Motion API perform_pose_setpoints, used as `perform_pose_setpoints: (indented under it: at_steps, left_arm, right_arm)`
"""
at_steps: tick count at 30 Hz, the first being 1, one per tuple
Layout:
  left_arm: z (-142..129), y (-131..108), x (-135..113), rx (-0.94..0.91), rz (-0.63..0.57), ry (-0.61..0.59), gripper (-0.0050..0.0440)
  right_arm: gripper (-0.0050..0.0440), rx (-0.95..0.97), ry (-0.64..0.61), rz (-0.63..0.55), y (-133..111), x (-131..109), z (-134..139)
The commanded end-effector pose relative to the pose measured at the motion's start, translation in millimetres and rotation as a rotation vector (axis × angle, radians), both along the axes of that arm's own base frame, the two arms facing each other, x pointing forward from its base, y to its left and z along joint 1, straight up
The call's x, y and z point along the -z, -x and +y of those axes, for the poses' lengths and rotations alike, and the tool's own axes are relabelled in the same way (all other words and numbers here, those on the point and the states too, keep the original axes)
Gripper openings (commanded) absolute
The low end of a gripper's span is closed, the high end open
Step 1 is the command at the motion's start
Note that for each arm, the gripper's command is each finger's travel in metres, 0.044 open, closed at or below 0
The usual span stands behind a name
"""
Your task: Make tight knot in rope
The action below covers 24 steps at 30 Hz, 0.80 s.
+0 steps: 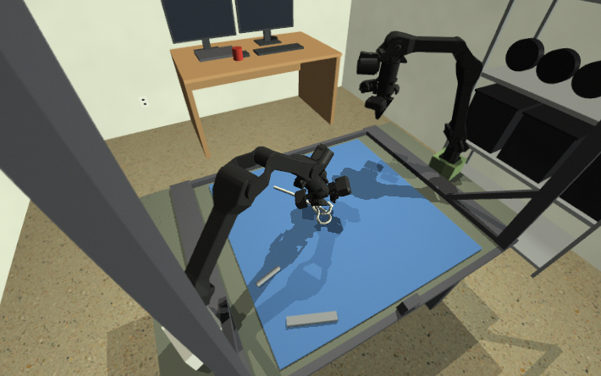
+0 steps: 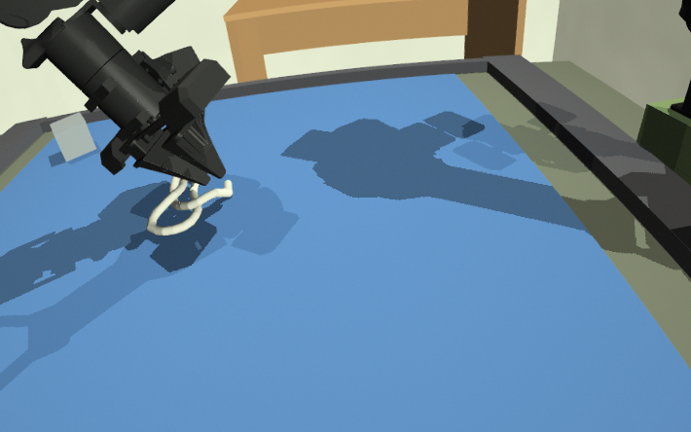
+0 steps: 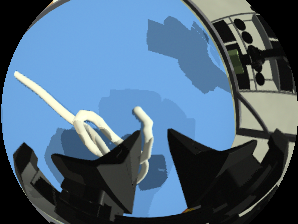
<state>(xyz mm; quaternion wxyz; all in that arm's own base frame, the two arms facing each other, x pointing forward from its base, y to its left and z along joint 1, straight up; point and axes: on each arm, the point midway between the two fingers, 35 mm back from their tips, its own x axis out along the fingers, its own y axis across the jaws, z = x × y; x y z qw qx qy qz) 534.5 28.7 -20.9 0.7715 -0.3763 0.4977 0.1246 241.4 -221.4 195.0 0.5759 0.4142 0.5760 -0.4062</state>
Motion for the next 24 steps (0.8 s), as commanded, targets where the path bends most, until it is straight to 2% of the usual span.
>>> perform_pose_setpoints:
  at_steps: [1,13,24]
  left_arm:
    - [1.0,-4.1,-6.8,-0.005,-0.021,-0.006,0.0125]
    - [1.1,-4.4,10.3,-0.005,-0.021,-0.006,0.0125]
    - [1.1,-4.4,12.2,-0.005,-0.021,-0.006,0.0125]
  right_arm:
    - [0.0085,-0.002,0.018,-0.016,1.3,-7.7,0.4]
    - [0.0085,-0.002,0.018,-0.016,1.3,-7.7,0.4]
    - [0.0085,-0.002,0.018,-0.016,1.3,-7.7,0.4]
